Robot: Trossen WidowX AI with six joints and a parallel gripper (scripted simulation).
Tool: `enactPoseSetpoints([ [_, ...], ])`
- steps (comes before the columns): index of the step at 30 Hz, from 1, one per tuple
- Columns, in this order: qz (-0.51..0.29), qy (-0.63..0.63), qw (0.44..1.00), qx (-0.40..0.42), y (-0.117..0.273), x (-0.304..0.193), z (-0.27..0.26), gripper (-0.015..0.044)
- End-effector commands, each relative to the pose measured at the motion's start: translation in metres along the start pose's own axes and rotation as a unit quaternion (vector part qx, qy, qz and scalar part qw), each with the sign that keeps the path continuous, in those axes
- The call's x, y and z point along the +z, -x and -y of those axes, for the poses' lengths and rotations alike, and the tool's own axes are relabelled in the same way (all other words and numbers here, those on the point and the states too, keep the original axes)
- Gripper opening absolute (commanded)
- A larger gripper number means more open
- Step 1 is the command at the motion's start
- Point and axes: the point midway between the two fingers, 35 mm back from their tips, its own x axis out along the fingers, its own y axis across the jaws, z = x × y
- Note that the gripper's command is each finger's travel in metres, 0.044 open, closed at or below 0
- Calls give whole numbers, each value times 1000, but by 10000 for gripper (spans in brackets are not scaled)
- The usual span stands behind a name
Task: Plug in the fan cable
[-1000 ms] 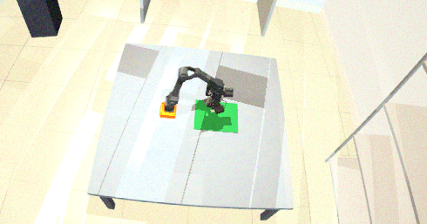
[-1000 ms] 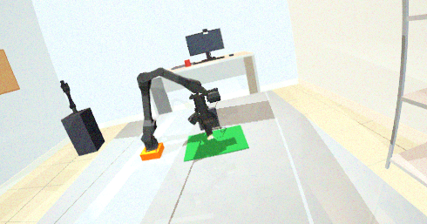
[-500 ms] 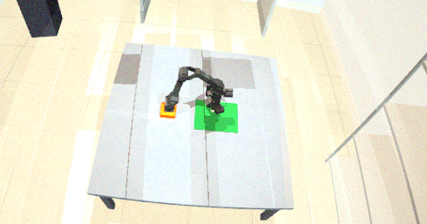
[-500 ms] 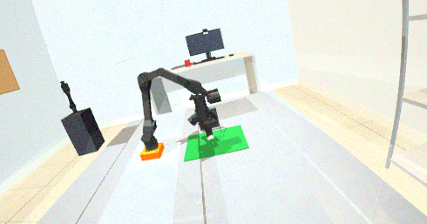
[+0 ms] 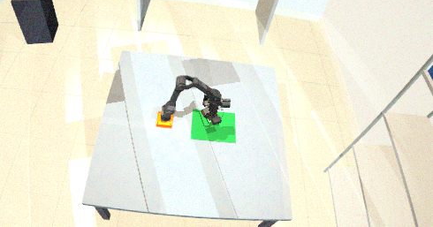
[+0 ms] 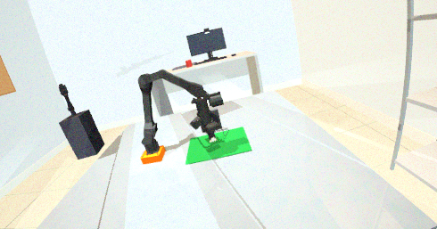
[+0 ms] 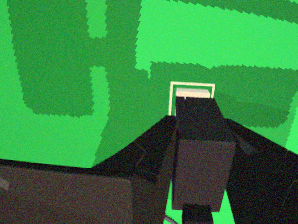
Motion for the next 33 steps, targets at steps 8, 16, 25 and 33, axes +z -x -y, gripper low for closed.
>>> enactPoseSetpoints([
  [8, 0, -1, 1000, 0, -4, 0, 0, 52],
  [16, 0, -1, 1000, 0, -4, 0, 0, 260],
  [25, 0, -2, 1000, 3, 51, 0, 0, 260],
  [33, 1, -2, 1000, 3, 56, 34, -2, 260],
])
